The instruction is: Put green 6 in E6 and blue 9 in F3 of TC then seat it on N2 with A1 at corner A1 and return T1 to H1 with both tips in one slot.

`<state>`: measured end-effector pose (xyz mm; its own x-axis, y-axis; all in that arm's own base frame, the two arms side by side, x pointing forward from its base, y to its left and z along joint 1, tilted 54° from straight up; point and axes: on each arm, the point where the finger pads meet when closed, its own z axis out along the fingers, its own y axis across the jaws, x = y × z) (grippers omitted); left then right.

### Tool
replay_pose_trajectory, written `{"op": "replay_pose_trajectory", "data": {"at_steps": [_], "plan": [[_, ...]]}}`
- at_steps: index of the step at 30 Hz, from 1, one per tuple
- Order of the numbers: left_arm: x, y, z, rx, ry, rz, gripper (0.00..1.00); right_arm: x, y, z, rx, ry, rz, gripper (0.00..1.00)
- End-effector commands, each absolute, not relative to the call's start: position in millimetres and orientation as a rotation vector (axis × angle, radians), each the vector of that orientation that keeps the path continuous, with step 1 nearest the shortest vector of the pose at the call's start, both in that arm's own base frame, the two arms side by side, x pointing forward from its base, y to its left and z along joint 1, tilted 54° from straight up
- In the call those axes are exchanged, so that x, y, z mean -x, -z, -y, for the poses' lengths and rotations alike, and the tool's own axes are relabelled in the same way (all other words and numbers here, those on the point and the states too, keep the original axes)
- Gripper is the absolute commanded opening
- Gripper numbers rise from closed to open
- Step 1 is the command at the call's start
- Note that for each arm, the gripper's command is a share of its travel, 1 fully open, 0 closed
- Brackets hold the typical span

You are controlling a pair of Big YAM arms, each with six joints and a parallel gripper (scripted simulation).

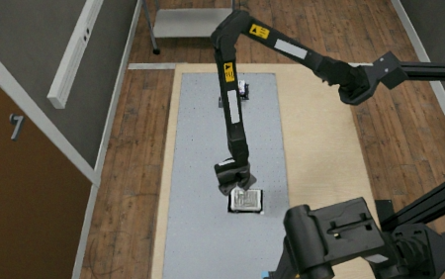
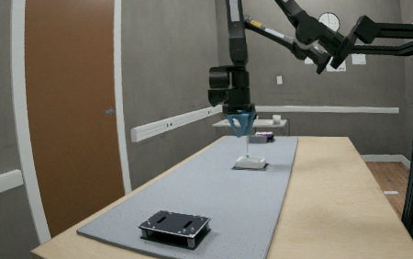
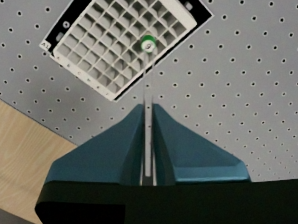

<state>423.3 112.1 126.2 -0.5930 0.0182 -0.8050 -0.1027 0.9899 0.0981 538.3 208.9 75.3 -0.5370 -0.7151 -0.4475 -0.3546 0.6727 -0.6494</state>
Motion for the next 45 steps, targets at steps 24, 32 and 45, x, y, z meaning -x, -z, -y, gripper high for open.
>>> {"op": "replay_pose_trajectory", "data": {"at_steps": [24, 32, 45], "plan": [[-423.0, -126.6, -111.9, 0.053, -0.167, -2.198, 1.00, -548.6, -59.7, -200.3, 0.827, 0.661, -2.184, 0.07], [-423.0, -126.6, -111.9, 0.053, -0.167, -2.198, 1.00, -548.0, -59.0, -200.0, 0.827, 0.661, -2.184, 0.07], [-423.0, -126.6, -111.9, 0.053, -0.167, -2.198, 1.00, -546.2, -56.9, -199.0, 0.829, 0.662, -2.186, 0.07]]}}
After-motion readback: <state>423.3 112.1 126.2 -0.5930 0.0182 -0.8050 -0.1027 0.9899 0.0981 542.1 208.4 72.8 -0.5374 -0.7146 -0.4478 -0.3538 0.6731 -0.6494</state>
